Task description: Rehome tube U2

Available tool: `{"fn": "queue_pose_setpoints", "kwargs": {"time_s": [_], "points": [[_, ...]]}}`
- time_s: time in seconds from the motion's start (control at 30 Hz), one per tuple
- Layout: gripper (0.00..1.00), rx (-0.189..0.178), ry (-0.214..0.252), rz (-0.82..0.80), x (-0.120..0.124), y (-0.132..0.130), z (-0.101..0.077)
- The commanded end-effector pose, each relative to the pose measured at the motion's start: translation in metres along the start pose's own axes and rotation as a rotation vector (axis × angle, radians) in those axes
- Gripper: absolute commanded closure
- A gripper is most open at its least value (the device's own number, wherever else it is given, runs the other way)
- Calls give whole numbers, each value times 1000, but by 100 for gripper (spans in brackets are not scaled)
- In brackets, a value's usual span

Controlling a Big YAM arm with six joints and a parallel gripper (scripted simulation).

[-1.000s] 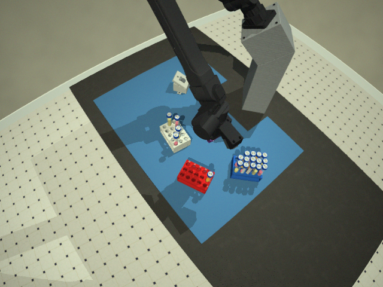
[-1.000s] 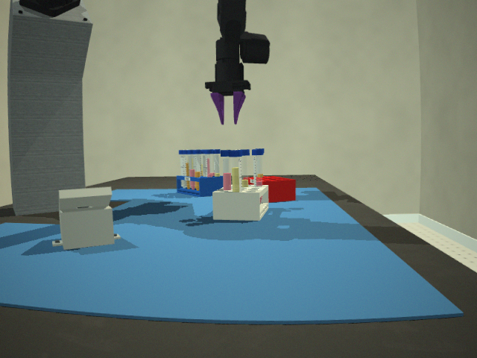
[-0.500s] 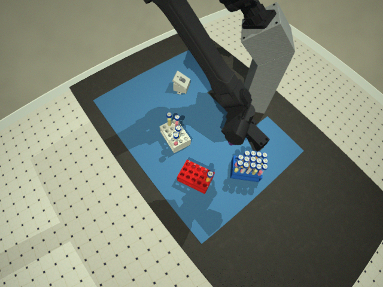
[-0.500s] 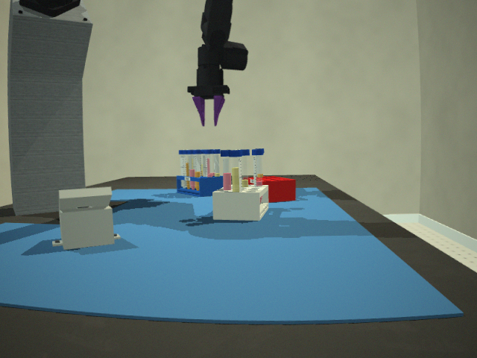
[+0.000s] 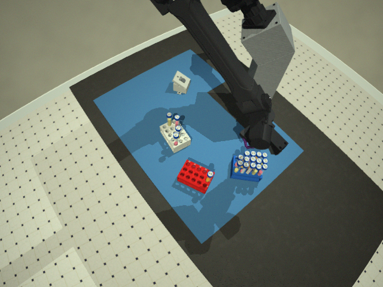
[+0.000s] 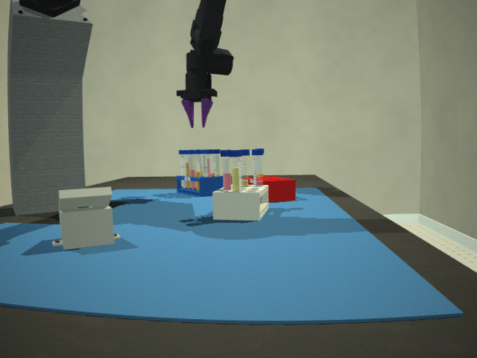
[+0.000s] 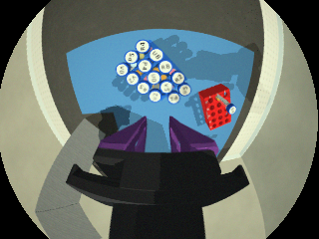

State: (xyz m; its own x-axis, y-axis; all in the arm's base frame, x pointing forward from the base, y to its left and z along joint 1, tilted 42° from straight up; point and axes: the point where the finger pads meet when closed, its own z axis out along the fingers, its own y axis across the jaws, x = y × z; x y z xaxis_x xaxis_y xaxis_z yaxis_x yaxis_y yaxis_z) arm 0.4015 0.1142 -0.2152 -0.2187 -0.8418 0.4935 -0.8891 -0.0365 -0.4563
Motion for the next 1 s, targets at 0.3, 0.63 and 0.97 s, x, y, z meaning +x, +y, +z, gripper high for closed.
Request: {"fn": "queue_pose_setpoints", "kwargs": {"time_s": [0.3,0.63,0.97], "points": [[70,22,-20,37,-12,-5,-13],[70,-2,-2,21,-2,5,7],[70,2,-5,26,-3,0,21]]}}
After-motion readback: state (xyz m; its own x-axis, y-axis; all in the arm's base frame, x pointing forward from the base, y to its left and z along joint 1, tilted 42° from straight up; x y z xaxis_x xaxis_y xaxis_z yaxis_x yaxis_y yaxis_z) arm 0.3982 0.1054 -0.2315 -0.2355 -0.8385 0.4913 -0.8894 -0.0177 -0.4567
